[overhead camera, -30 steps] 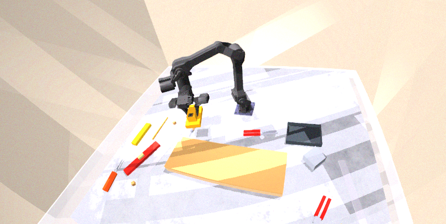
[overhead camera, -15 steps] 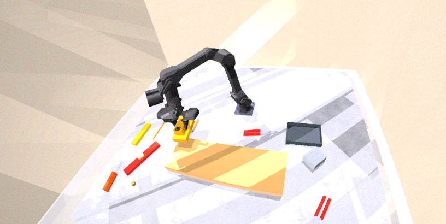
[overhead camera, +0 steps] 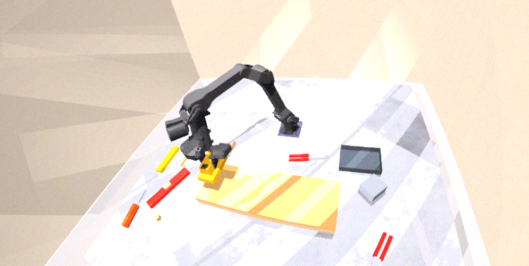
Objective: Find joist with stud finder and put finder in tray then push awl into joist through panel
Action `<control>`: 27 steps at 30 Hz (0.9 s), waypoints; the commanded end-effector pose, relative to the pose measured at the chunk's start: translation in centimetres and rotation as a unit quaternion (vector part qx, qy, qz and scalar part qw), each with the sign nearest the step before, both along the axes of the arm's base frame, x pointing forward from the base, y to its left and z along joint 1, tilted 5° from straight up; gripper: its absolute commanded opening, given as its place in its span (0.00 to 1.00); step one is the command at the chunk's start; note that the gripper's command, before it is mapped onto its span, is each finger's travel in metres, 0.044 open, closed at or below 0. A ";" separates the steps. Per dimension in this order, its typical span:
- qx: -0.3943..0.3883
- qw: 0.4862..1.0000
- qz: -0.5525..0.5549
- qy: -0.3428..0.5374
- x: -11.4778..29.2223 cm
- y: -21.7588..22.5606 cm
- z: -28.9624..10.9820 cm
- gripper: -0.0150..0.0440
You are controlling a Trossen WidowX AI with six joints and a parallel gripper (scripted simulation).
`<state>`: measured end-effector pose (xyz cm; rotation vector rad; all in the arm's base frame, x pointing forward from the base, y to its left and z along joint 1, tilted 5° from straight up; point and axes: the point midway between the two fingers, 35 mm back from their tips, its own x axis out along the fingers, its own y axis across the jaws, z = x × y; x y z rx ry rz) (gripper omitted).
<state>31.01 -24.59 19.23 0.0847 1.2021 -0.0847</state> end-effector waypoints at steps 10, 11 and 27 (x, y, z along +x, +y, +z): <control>-0.008 1.000 -0.004 -0.008 0.3 -0.3 -0.2 0.25; -0.008 1.000 -0.004 -0.008 0.4 -0.3 -0.4 0.25; -0.007 1.000 -0.004 -0.007 0.6 -0.5 -2.5 0.25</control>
